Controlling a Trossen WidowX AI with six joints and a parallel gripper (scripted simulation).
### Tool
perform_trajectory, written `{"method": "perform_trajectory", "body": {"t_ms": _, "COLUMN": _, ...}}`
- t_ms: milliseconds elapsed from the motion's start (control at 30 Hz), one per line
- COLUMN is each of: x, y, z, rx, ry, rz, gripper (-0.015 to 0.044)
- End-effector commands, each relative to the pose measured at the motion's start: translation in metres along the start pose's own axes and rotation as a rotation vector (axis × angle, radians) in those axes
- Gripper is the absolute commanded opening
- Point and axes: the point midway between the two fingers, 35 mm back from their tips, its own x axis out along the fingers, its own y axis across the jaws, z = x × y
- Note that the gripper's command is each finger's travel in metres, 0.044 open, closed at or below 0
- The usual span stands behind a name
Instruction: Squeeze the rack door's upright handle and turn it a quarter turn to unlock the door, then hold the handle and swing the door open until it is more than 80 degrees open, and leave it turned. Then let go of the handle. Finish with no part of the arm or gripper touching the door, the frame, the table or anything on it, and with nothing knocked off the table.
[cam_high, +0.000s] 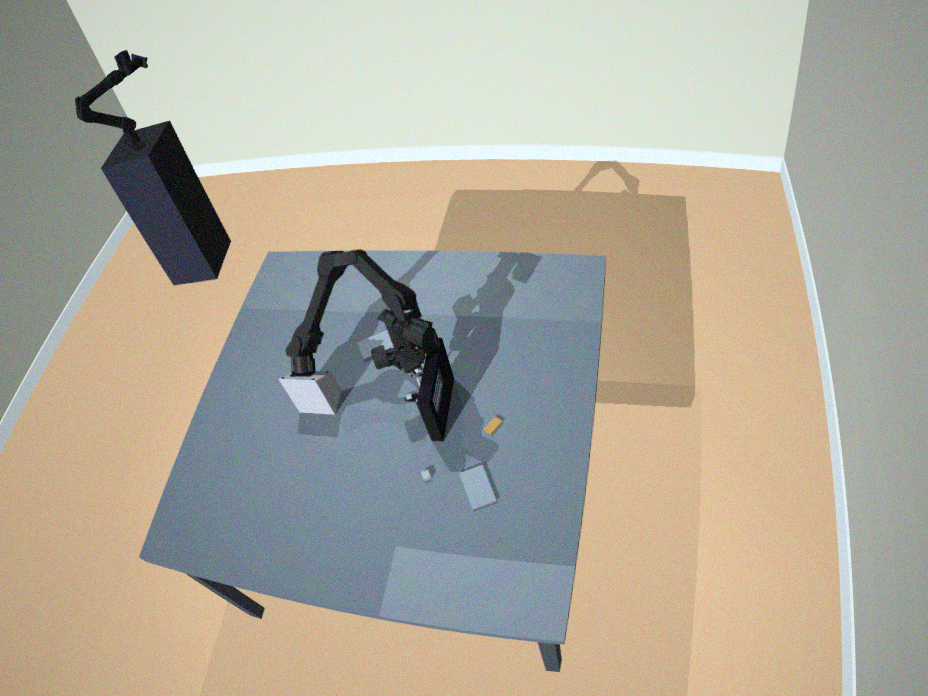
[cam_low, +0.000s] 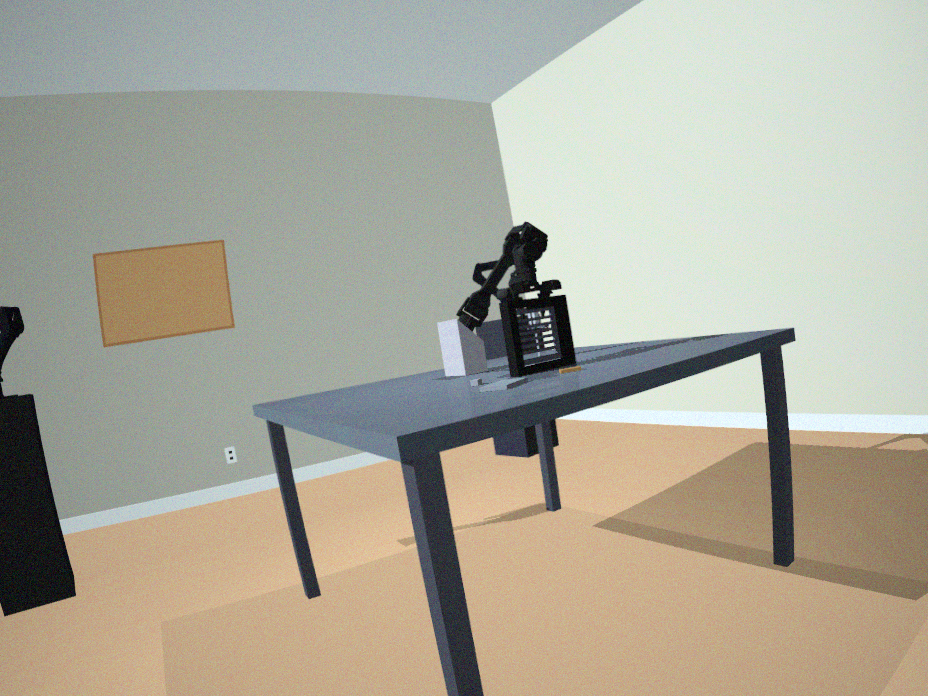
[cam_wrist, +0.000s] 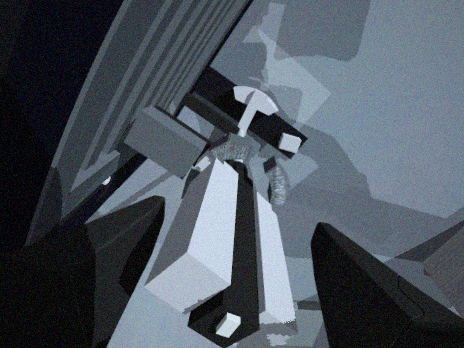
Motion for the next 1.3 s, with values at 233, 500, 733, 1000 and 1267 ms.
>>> {"method": "perform_trajectory", "body": {"t_ms": 233, "x": 0.0016, "y": 0.0033, "z": 0.001, "rx": 0.552, "ry": -0.004, "rz": 0.008, "gripper": 0.0285}}
{"method": "perform_trajectory", "body": {"t_ms": 500, "x": 0.0016, "y": 0.0033, "z": 0.001, "rx": 0.626, "ry": -0.003, "rz": 0.008, "gripper": 0.0285}}
{"method": "perform_trajectory", "body": {"t_ms": 733, "x": 0.0016, "y": 0.0033, "z": 0.001, "rx": 0.626, "ry": -0.003, "rz": 0.008, "gripper": 0.0245}}
{"method": "perform_trajectory", "body": {"t_ms": 1000, "x": 0.0016, "y": 0.0033, "z": 0.001, "rx": 0.626, "ry": -0.003, "rz": 0.008, "gripper": 0.0192}}
{"method": "perform_trajectory", "body": {"t_ms": 1267, "x": 0.0016, "y": 0.0033, "z": 0.001, "rx": 0.626, "ry": -0.003, "rz": 0.008, "gripper": 0.0139}}
